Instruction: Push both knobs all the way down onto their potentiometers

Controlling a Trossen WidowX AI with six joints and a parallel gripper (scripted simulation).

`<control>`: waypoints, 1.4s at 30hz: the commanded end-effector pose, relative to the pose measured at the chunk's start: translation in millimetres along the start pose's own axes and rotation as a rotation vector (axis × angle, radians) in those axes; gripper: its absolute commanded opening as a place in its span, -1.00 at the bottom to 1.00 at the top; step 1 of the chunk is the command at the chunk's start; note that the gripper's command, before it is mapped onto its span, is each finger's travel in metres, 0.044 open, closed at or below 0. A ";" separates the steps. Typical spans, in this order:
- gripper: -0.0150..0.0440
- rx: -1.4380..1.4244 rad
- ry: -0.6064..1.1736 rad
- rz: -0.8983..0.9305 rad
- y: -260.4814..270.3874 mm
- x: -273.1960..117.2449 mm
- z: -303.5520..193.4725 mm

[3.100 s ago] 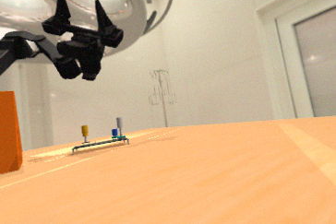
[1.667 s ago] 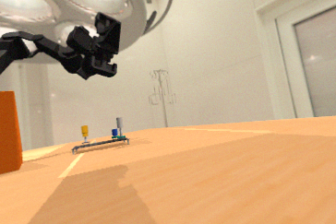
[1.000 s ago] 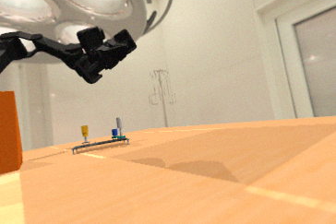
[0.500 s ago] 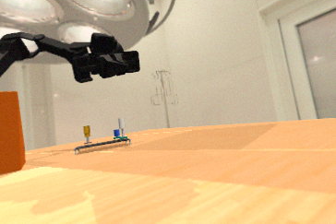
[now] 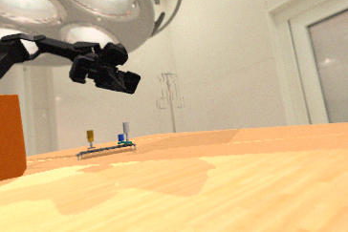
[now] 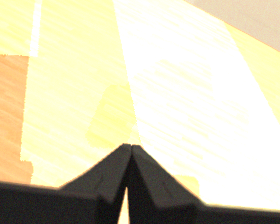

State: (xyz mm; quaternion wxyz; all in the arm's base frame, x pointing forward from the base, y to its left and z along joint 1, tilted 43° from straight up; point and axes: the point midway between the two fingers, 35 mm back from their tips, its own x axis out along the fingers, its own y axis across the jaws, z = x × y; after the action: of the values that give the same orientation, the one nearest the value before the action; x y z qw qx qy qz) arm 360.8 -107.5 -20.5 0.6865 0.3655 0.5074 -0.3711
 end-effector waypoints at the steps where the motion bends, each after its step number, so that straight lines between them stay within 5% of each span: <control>1: -0.49 -0.122 0.083 0.023 3.1 -8.1 -12.3; 27: -0.49 -0.764 0.584 0.348 7.9 -73.4 -95.3; 42: -0.49 -0.964 0.729 0.621 13.8 -119.9 -122.9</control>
State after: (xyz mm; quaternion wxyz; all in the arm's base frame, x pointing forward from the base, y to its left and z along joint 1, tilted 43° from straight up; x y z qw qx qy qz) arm 296.1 19.7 62.5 0.6310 0.2507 0.6953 0.2355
